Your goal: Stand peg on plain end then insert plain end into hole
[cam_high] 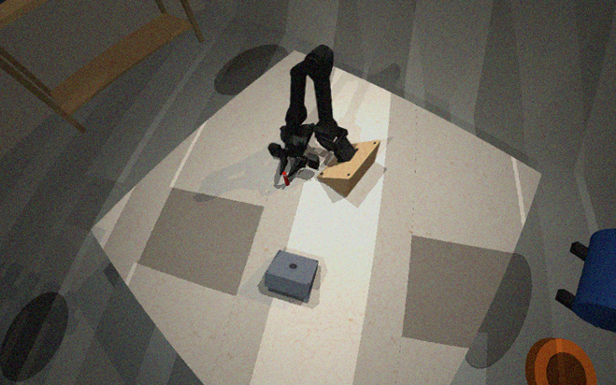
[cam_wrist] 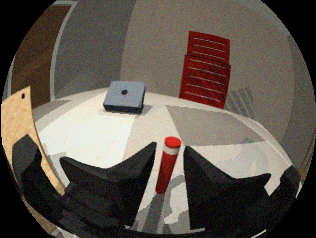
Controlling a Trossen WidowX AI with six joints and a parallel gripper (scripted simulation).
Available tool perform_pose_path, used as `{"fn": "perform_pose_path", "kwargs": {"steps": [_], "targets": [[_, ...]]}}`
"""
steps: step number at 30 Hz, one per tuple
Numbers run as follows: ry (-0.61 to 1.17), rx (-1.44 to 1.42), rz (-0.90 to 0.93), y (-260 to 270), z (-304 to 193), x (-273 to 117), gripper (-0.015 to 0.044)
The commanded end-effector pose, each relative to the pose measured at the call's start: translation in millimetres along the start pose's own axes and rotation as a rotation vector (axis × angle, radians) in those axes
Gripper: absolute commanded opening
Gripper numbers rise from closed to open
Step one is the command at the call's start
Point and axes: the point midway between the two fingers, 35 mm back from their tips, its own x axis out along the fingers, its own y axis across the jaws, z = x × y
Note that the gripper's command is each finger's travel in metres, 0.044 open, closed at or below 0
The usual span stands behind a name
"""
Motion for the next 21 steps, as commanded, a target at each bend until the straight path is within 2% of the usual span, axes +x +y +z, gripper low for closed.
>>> {"fn": "perform_pose_path", "kwargs": {"steps": [1,8,19,21], "targets": [[0.0,0.0,0.0,0.1,0.0,0.1,0.013],[0.0,0.0,0.0,0.1,0.0,0.1,0.013],[0.0,0.0,0.0,0.1,0.0,0.1,0.0419],[0.0,0.0,0.0,0.1,0.0,0.1,0.044]]}}
